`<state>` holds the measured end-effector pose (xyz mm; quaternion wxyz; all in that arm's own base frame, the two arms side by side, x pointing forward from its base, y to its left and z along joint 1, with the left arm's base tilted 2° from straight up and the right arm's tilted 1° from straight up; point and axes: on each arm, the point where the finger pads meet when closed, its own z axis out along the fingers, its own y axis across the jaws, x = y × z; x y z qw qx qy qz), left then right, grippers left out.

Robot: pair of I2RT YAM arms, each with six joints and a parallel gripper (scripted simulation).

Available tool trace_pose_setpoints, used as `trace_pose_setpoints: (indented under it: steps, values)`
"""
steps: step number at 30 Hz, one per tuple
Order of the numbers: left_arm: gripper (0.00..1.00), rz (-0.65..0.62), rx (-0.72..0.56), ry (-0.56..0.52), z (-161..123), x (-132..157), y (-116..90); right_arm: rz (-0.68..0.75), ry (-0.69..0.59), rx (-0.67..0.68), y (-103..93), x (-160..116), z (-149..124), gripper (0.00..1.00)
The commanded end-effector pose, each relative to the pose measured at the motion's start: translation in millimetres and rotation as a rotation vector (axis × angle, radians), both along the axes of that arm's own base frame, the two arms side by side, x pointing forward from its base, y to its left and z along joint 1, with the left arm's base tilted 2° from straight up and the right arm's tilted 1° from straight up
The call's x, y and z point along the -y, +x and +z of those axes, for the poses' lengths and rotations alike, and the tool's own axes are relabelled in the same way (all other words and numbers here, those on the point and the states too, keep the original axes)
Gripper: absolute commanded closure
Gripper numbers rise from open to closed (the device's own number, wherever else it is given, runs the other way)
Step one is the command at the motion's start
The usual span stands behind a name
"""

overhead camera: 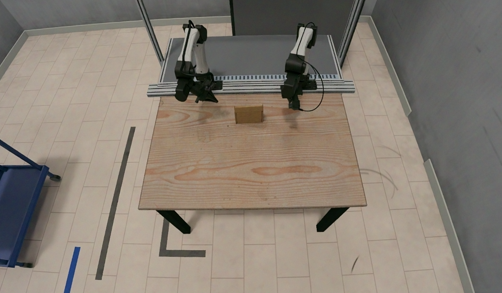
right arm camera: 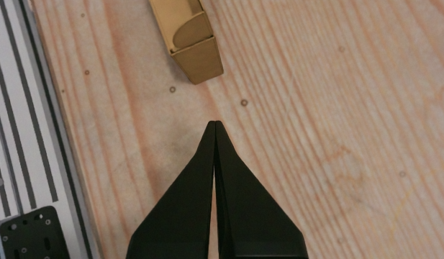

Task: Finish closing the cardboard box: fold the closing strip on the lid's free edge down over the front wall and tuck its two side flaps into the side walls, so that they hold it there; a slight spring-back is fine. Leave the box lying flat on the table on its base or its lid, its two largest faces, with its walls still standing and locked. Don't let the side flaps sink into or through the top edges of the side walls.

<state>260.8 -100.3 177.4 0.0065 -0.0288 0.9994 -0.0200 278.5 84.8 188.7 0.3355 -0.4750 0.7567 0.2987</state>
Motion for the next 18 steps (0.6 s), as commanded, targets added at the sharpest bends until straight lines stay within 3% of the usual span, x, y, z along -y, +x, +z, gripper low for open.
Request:
trace_pose_setpoints:
  steps: [1, 18]
  values:
    - [0.99, -0.005, 0.01, -0.004, 3, 0, 1, -0.108, -0.067, -0.056, 1.9, 5, -6, 0.99]
    - [0.99, -0.005, 0.01, -0.004, 3, 0, 1, -0.337, -0.21, -0.176, 6.6, 5, 4, 0.99]
